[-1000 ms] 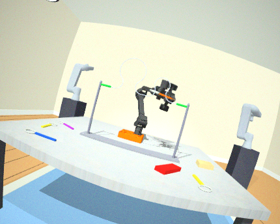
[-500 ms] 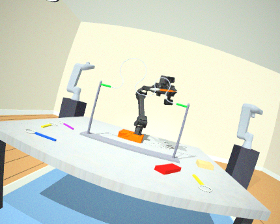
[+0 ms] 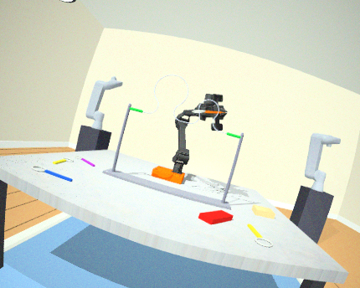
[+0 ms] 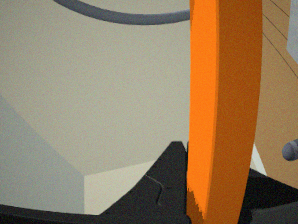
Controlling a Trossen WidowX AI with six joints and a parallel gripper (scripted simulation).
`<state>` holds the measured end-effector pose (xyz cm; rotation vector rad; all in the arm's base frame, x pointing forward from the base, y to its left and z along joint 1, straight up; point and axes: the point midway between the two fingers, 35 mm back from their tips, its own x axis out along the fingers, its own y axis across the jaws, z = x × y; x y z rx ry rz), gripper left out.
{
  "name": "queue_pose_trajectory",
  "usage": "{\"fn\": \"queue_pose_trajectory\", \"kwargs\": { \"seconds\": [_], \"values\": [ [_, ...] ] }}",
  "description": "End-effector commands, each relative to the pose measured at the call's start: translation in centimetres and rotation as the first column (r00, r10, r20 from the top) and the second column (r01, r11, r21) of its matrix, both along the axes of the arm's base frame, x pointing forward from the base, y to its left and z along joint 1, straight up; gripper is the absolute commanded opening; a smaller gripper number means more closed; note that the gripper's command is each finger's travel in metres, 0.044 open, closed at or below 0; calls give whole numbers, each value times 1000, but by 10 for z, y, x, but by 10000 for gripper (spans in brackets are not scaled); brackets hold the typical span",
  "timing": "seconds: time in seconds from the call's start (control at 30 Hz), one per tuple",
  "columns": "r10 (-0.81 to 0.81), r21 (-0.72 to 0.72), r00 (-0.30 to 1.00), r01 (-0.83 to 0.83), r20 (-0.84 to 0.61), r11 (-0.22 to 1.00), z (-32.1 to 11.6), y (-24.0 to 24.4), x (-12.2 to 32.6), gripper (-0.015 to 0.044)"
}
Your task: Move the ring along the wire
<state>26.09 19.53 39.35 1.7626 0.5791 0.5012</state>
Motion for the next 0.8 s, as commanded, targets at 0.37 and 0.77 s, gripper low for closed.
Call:
{"fn": "queue_pose_trajectory", "kwargs": {
  "seconds": [0.37,0.77],
  "values": [
    [6,-205,999,1,34,979,-8,1,-1,-150],
    [13,-438,998,17,66,899,-26,1,0,-150]
  ]
}}
